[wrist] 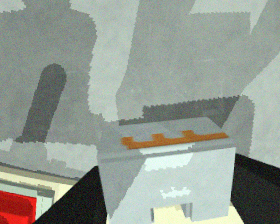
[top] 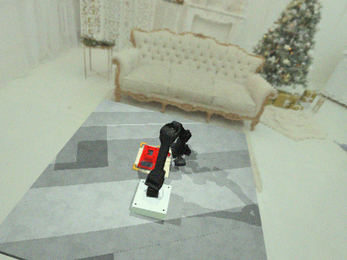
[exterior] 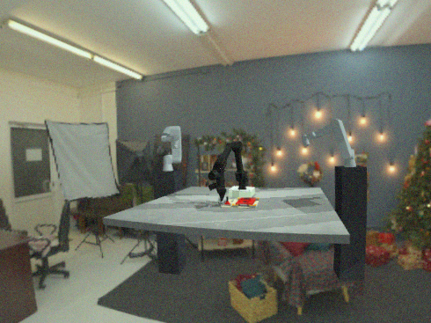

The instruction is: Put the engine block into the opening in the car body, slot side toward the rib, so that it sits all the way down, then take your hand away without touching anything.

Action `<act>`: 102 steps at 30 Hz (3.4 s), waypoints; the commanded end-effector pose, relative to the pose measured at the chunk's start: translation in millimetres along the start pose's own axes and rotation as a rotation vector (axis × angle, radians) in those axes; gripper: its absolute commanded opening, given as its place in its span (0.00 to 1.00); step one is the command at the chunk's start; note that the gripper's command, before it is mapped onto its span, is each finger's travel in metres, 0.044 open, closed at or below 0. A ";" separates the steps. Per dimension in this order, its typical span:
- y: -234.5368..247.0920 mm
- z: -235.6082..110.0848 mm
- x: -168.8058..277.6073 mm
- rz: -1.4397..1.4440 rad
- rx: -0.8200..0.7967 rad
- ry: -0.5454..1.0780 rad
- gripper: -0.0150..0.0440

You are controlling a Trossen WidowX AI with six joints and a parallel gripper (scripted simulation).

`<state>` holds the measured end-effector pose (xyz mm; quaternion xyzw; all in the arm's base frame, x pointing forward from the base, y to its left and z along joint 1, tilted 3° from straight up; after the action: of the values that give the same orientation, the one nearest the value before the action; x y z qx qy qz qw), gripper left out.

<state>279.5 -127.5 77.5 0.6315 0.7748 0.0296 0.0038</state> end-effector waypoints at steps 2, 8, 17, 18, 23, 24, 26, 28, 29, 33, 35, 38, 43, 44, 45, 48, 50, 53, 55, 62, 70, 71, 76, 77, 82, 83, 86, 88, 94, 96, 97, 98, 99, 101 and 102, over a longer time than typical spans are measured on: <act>2.3 -15.0 -1.6 0.003 -0.008 -0.011 0.25; 2.7 -33.1 -1.4 0.003 -0.008 -0.011 0.25; 1.6 -60.8 0.2 0.003 -0.008 -0.011 0.25; 1.3 -63.9 0.5 0.003 -0.008 -0.011 0.25; -0.5 -79.5 2.3 0.003 -0.008 -0.011 0.25; -0.9 -82.6 2.8 0.003 -0.008 -0.011 0.25; -1.9 -88.8 3.7 0.003 -0.008 -0.011 0.25; -2.9 -95.0 4.7 0.003 -0.007 -0.011 0.25; -3.5 -98.2 5.3 0.003 -0.007 -0.010 0.25; -6.1 -110.6 7.6 0.003 -0.007 -0.010 0.25; -7.1 -114.7 8.5 0.003 -0.007 -0.010 0.25; -9.5 -112.3 2.1 0.003 -0.007 -0.011 0.25; -23.2 -98.7 -27.7 0.003 -0.006 -0.013 0.25; -23.2 -98.7 -27.7 0.003 -0.006 -0.013 0.25; -23.2 -98.7 -27.7 0.003 -0.006 -0.013 0.25; -23.0 -99.2 -23.0 0.003 -0.008 -0.036 0.25; -22.9 -99.4 -20.7 0.003 -0.009 -0.047 0.25; -22.9 -98.8 -16.7 0.002 -0.009 -0.085 0.25; -23.1 -98.2 -12.2 0.002 -0.011 -0.128 0.25; -23.4 -90.9 9.9 -0.003 -0.015 -0.346 0.25; -24.6 -77.0 34.6 -0.002 -0.034 -0.617 0.25; -24.5 -74.3 37.2 -0.003 -0.034 -0.651 0.25; -25.6 -62.5 50.7 0.000 -0.051 -0.822 0.25; -26.2 -60.4 53.6 0.002 -0.057 -0.855 0.25; -27.4 -57.6 58.0 0.006 -0.067 -0.906 0.25; -27.4 -57.6 58.0 0.006 -0.067 -0.906 0.25; -27.2 -53.2 59.7 0.006 -0.068 -0.929 0.25; -27.2 -46.4 62.2 0.006 -0.070 -0.962 0.25; -28.0 -26.0 66.0 0.006 -0.074 -1.009 0.25; -28.0 -21.0 66.0 0.006 -0.074 -1.009 0.25; -28.0 -18.5 66.1 0.006 -0.074 -1.009 0.25; -28.0 -15.9 66.1 0.006 -0.074 -1.009 0.25; -28.0 -13.4 66.1 0.006 -0.074 -1.009 0.25; -28.0 -8.3 66.1 0.006 -0.074 -1.009 0.25; -28.0 -5.8 66.1 0.006 -0.074 -1.009 0.25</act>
<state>238.7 -68.6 89.1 0.5673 0.6765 -0.2503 0.3973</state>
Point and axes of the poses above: the point midway between the two fingers, 35 mm back from their tips, its own z axis out along the fingers, its own y axis across the jaws, x = y × z, the point moved 7 cm from there along -z, back along the fingers, and after that the axes turned 4 degrees about z, right-handed, at the moved point
